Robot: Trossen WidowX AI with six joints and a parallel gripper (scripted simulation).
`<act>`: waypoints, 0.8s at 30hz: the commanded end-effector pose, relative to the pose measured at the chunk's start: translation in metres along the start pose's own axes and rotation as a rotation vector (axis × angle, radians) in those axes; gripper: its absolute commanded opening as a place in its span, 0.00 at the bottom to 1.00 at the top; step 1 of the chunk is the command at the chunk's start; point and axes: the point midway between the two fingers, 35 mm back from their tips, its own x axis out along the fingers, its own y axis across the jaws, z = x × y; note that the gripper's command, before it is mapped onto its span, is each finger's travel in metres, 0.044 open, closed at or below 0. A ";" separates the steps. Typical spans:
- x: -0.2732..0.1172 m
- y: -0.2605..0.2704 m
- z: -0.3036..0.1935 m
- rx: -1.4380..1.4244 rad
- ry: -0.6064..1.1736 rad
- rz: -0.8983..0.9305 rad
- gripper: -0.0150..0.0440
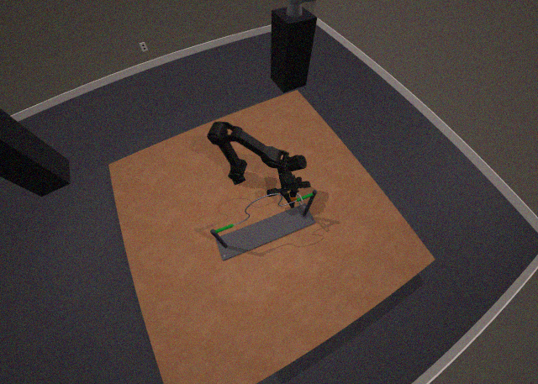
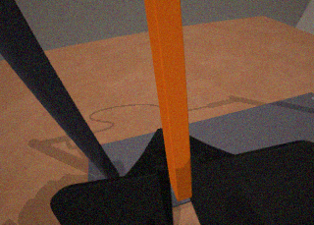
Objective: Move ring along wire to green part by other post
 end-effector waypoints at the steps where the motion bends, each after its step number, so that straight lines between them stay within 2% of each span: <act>1: -0.001 0.005 0.002 0.005 -0.006 0.000 0.00; 24: 0.005 0.007 -0.010 0.005 -0.006 0.000 0.00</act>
